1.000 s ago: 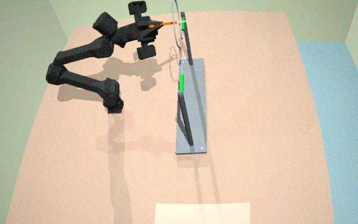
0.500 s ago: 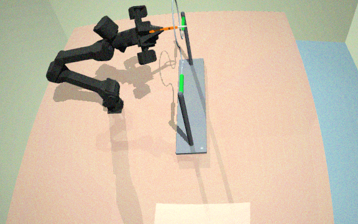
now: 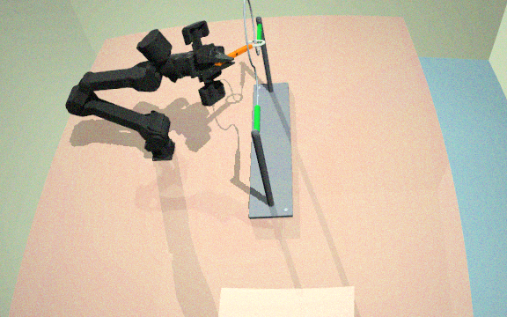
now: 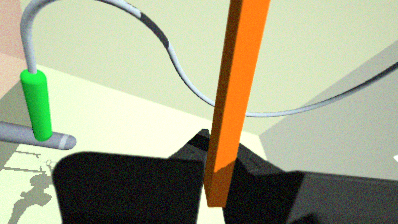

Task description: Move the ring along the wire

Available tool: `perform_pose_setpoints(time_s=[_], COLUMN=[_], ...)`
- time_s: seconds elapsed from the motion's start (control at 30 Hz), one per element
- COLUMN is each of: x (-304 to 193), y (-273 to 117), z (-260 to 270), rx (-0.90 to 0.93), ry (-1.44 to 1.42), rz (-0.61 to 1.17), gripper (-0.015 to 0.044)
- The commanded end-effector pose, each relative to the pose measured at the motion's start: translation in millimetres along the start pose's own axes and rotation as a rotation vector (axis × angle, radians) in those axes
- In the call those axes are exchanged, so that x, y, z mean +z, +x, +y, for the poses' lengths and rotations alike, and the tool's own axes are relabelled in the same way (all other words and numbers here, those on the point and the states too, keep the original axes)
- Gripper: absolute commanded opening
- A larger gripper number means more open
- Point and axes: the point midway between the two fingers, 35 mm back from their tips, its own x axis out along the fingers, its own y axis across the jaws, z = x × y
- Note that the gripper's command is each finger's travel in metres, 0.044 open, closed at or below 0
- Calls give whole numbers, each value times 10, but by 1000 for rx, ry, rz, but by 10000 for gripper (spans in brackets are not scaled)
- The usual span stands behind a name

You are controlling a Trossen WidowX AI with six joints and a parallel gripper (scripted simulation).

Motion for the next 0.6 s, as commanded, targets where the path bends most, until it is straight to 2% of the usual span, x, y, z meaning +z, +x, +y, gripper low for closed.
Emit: perform_pose_setpoints(time_s=[0.0, 0.57], x=[-3, 151], y=[-21, -186], z=[123, 709], rx=[39, 250], ry=[67, 426], rz=[13, 61], gripper=[-150, -150])
